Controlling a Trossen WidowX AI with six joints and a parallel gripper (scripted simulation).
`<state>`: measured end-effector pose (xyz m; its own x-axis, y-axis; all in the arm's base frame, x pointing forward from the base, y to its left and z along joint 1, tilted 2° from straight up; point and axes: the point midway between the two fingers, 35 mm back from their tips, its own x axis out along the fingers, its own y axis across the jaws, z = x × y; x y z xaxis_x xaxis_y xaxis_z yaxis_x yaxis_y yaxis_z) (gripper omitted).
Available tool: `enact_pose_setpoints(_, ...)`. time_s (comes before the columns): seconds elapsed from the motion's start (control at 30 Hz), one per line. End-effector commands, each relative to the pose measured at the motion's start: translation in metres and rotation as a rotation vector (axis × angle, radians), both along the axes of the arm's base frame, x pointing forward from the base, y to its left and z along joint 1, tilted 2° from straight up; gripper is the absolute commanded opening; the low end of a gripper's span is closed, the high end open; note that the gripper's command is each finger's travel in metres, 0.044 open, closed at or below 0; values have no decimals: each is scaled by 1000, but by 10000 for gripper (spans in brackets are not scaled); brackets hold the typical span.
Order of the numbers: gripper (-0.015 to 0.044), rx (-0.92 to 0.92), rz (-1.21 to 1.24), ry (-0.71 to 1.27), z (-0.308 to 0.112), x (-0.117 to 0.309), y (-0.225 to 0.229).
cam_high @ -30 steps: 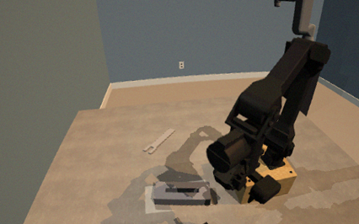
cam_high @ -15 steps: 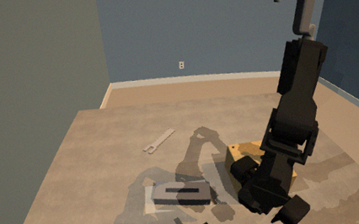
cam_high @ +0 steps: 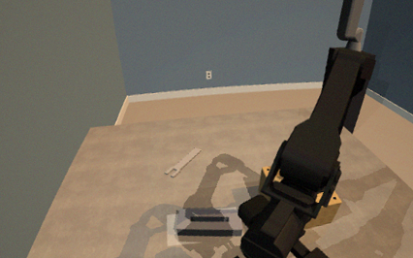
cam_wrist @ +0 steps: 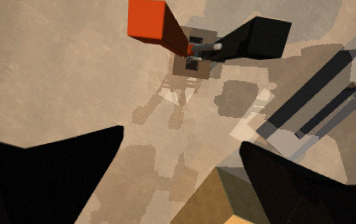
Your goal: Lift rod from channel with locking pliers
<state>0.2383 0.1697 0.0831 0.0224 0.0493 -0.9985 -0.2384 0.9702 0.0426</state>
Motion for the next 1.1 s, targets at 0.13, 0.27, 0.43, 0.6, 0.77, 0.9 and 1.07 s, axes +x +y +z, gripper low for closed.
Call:
enact_pose_setpoints(0.13,440,0,2,2,-6,28,7)
enact_pose_setpoints(0.27,440,0,2,2,-6,29,7)
enact_pose_setpoints(0.43,440,0,2,0,-5,44,11)
enact_pose_setpoints(0.6,440,1,2,-1,-4,64,15)
enact_pose_setpoints(0.77,440,1,2,-2,-5,68,17)
enact_pose_setpoints(0.9,440,1,2,-2,-9,68,17)
enact_pose_setpoints(1.07,440,1,2,-2,-17,69,17)
